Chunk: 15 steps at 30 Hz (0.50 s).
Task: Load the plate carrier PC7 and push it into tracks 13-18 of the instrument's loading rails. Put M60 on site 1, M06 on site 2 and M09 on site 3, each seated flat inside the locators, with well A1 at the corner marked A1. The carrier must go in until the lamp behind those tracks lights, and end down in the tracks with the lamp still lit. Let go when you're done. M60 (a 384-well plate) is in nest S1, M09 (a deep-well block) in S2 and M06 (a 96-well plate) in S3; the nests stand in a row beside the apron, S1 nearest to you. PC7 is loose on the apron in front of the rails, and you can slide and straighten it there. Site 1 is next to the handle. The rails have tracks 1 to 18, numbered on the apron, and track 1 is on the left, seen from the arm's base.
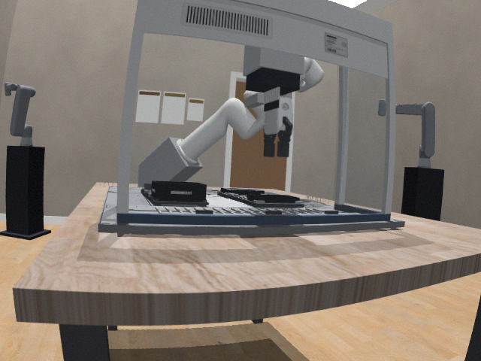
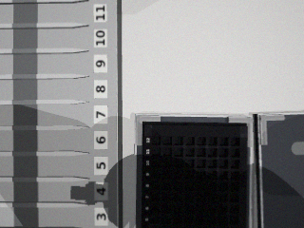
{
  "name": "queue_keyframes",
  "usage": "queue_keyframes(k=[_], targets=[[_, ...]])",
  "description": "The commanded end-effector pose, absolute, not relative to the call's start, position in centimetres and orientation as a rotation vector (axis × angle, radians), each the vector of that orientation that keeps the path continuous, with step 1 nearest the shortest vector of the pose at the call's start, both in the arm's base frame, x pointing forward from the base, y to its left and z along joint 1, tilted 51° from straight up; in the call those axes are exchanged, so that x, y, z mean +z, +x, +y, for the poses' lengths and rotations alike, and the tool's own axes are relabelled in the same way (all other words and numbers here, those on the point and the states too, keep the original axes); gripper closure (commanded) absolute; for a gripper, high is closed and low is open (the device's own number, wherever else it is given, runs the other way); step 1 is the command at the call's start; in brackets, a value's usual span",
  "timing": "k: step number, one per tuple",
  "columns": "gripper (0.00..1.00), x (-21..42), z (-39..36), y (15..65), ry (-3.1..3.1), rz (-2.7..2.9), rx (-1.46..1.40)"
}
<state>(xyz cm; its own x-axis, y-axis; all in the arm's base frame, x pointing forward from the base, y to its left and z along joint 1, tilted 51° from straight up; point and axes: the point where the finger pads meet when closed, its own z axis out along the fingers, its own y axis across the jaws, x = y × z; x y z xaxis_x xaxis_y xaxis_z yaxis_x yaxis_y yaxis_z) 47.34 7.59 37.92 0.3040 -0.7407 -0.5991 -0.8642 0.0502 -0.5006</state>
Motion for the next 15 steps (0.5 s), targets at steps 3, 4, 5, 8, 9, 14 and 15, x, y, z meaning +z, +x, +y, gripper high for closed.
queue_keyframes(k=[3,4,5,8,9,14,15], targets=[[0.00,38.11,7.59,47.36,-1.711,1.462,0.176],[0.00,38.11,7.59,47.36,-1.711,1.462,0.176],[0.00,38.11,7.59,47.36,-1.711,1.462,0.176],[0.00,37.90,7.81,47.49,-1.711,1.462,0.176],[0.00,37.80,7.93,47.56,-1.711,1.462,0.176],[0.00,37.49,8.26,47.76,-1.711,1.462,0.176],[0.00,37.38,8.37,47.83,-1.711,1.462,0.176]])
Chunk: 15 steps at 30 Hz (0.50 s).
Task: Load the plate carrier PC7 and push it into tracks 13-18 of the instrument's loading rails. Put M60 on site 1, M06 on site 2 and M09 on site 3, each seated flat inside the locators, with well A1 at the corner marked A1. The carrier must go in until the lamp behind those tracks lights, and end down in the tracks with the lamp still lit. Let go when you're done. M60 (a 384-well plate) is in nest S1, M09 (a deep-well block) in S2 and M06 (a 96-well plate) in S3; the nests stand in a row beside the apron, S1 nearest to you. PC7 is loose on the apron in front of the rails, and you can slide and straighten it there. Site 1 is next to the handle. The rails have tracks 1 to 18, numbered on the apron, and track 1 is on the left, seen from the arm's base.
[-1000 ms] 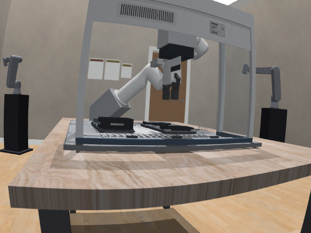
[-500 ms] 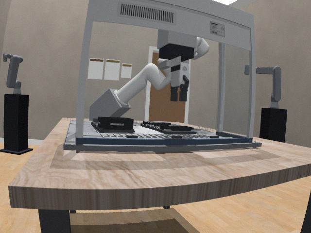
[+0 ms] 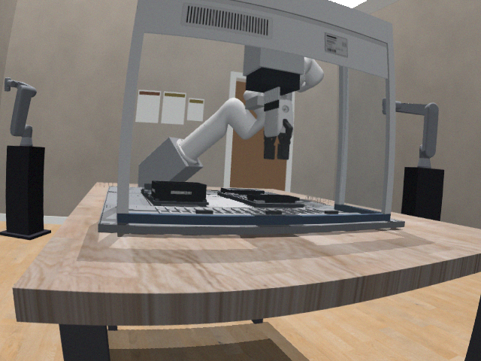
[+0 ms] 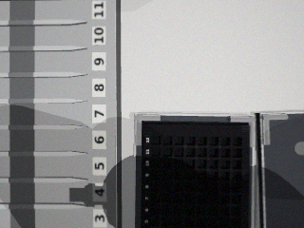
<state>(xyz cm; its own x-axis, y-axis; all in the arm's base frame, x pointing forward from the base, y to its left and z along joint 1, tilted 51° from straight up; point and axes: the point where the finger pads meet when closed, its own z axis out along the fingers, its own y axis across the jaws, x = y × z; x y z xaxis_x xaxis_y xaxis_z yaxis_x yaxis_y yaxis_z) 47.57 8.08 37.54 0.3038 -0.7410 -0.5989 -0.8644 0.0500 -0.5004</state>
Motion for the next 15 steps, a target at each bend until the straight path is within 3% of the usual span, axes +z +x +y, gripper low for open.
queue_keyframes(k=[1,15], targets=[[0.00,37.3,8.5,47.9,-1.711,1.462,0.176],[0.00,36.0,9.8,48.7,-1.711,1.462,0.176]])
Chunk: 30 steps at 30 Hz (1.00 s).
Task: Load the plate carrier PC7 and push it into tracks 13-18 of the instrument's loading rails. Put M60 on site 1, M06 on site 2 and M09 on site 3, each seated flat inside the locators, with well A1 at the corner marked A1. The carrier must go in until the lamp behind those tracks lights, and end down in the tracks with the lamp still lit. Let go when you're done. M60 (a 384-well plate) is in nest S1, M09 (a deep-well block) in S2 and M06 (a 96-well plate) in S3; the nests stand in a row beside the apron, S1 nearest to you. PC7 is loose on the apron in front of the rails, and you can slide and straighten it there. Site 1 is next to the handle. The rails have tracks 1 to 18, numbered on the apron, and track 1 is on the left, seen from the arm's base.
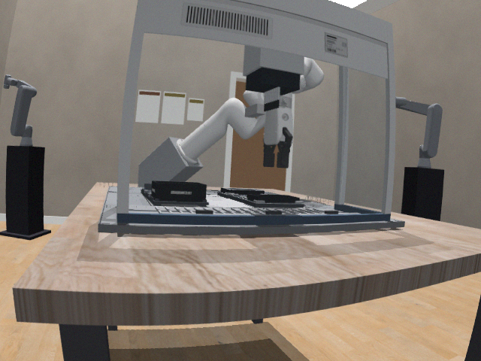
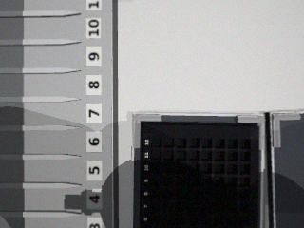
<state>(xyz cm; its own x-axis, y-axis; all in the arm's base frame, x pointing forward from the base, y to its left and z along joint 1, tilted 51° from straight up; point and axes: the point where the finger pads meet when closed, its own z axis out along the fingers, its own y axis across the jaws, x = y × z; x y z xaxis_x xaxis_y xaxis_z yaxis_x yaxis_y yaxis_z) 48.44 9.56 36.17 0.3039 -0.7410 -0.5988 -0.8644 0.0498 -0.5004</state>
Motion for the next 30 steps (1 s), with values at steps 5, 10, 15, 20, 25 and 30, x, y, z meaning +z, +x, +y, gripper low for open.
queue_keyframes(k=[5,10,15,20,25,30], targets=[[0.00,35.5,10.4,49.0,-1.711,1.462,0.176],[0.00,35.0,10.9,49.4,-1.711,1.462,0.176],[0.00,34.5,11.5,49.7,-1.711,1.462,0.176],[0.00,34.2,11.8,49.9,-1.711,1.462,0.176],[0.00,33.6,12.4,50.2,-1.711,1.462,0.176],[0.00,33.1,12.9,50.6,-1.711,1.462,0.176]])
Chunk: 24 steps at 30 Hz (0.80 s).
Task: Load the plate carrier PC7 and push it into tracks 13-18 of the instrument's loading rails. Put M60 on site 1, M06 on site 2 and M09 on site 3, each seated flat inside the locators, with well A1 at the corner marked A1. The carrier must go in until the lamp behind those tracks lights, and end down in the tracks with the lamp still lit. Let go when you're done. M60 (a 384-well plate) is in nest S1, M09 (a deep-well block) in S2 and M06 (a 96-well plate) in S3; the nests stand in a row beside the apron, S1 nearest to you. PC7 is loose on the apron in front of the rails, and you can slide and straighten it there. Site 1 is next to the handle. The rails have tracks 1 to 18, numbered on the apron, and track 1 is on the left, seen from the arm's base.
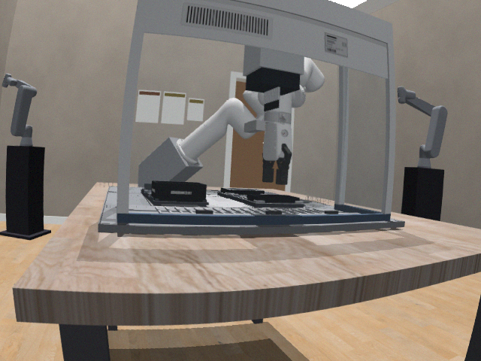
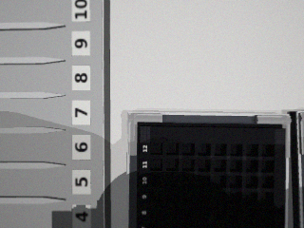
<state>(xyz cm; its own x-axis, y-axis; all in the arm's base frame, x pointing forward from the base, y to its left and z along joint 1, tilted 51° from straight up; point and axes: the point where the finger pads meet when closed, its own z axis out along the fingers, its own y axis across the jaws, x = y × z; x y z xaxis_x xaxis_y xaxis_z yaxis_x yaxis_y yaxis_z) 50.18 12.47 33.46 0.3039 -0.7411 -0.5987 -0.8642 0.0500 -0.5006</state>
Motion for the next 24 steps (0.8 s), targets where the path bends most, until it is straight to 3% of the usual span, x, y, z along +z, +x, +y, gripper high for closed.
queue_keyframes(k=[1,24], targets=[[0.00,33.02,13.06,50.65,-1.711,1.462,0.176],[0.00,32.38,13.74,51.05,-1.711,1.462,0.176]])
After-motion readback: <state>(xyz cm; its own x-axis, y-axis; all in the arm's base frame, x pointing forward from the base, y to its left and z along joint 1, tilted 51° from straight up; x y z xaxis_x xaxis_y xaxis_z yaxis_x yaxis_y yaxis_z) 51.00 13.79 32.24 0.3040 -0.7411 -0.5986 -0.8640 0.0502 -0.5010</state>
